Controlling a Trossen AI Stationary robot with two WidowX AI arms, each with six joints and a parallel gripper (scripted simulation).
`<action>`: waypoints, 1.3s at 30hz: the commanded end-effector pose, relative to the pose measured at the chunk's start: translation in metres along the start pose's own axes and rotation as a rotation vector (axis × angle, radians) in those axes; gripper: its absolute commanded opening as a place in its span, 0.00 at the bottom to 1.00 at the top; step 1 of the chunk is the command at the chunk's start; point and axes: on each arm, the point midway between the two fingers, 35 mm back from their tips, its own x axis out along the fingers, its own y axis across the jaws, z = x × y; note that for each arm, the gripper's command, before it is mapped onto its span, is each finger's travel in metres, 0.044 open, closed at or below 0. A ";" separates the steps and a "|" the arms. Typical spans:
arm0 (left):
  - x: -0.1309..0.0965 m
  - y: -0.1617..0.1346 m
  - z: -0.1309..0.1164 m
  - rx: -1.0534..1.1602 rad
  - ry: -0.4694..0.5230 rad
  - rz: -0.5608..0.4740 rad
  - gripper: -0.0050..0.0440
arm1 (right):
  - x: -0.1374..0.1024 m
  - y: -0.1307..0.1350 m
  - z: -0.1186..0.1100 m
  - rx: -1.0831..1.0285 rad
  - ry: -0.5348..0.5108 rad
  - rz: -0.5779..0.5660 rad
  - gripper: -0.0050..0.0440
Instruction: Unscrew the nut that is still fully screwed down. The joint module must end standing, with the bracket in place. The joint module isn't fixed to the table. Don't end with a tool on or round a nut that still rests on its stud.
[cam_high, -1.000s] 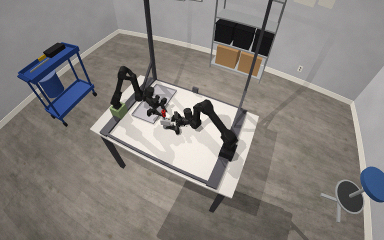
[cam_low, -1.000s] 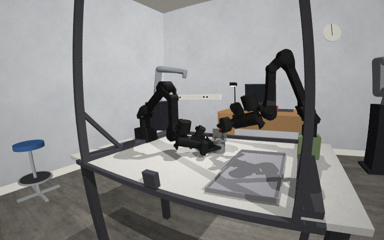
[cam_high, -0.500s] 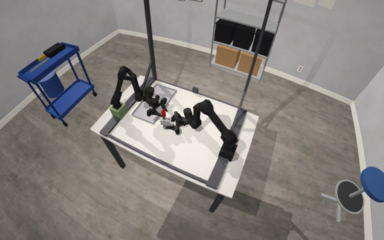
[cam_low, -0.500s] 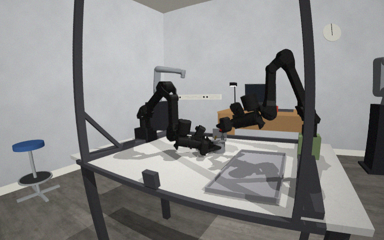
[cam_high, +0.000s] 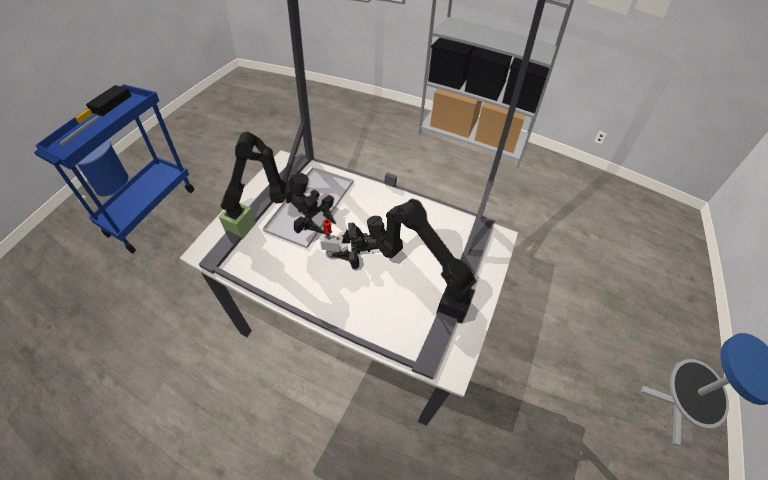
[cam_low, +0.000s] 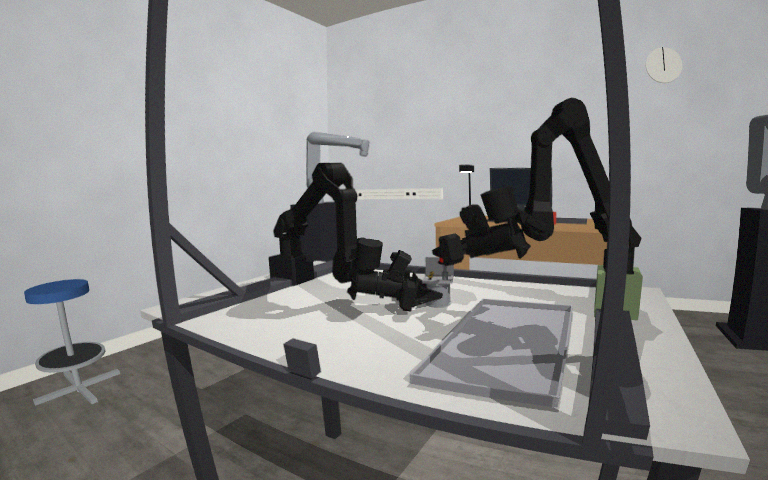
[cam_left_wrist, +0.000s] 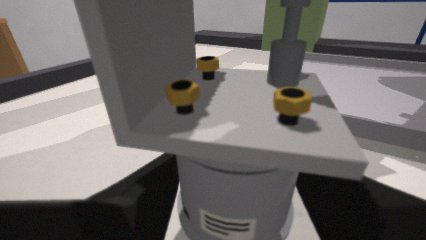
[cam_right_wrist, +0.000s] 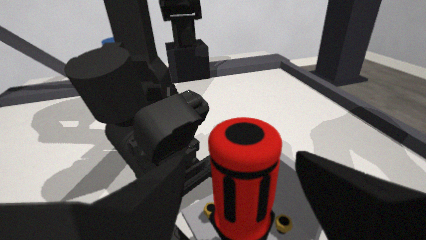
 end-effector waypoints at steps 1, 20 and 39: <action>0.003 -0.004 0.016 -0.026 -0.027 -0.002 0.60 | -0.004 0.002 0.011 0.019 -0.026 0.005 0.67; 0.003 -0.004 0.016 -0.026 -0.027 -0.002 0.60 | -0.027 0.002 0.010 0.023 -0.024 0.004 0.67; 0.003 -0.004 0.016 -0.026 -0.027 -0.002 0.60 | -0.051 0.002 0.009 0.026 -0.023 0.003 0.67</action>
